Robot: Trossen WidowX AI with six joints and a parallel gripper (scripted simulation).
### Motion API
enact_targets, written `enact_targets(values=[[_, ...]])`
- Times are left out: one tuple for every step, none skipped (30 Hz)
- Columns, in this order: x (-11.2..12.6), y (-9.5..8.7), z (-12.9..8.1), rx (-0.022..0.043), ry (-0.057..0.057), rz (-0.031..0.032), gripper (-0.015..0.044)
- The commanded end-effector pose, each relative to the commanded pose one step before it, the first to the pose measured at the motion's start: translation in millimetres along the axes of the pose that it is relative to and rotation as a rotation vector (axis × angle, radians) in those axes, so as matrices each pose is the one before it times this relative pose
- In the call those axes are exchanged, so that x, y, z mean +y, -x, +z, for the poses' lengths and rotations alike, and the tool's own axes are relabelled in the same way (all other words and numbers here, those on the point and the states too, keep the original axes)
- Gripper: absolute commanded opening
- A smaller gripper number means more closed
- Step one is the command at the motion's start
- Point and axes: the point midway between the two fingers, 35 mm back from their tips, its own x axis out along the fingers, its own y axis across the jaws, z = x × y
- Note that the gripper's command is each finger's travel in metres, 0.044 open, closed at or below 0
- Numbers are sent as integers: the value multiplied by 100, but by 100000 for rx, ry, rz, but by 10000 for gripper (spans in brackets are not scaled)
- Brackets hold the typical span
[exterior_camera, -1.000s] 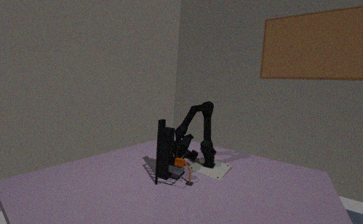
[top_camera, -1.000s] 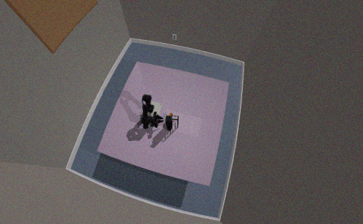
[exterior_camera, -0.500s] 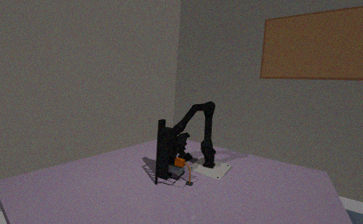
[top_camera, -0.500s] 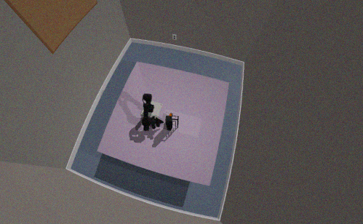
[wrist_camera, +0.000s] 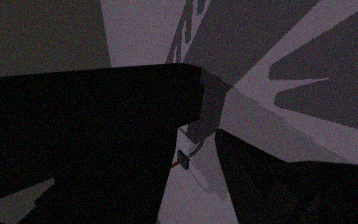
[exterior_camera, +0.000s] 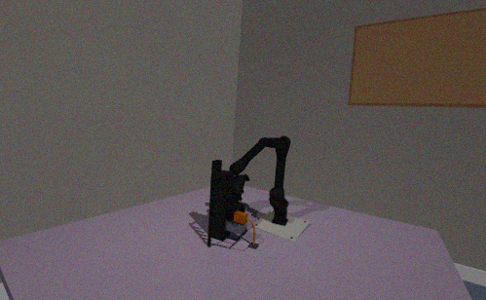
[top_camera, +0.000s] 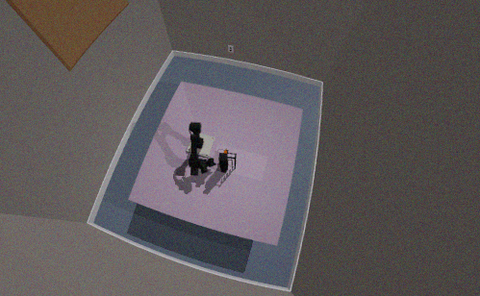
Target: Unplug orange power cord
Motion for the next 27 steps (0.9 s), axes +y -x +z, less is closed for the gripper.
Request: enact_targets(values=[[192,278,1179,-3273,15455,-5308,160],[3,52,249,-657,3128,-1105,160],[0,54,253,-656,3120,-1112,160],[-4,56,257,-654,3112,-1119,160],[-8,57,261,-653,3104,-1126,160],[-12,59,264,-651,3096,-1133,160],[-16,61,268,-650,3087,-1141,160],[-20,62,272,-648,3078,-1149,160],[-24,64,275,-646,3069,-1157,160],[-29,66,279,-644,3060,-1165,160],[-36,72,300,-683,3244,-1248,160],[-42,76,313,-699,3323,-1294,160],[-48,78,317,-696,3312,-1304,160],[-54,80,321,-693,3299,-1315,160],[-61,82,324,-690,3287,-1326,160],[-67,84,328,-686,3274,-1338,160],[-74,86,331,-682,3261,-1350,160],[-81,88,334,-678,3247,-1362,160],[-88,90,337,-673,3234,-1374,160],[-95,92,340,-669,3220,-1386,160],[-155,67,399,-690,3440,-1529,160],[-202,81,489,-829,4151,-1877,160],[-234,89,534,-889,4474,-2061,160],[-250,91,536,-878,4442,-2087,160],[-267,93,538,-866,4410,-2114,160],[-284,94,539,-852,4376,-2141,160],[-301,96,540,-837,4341,-2169,160]])
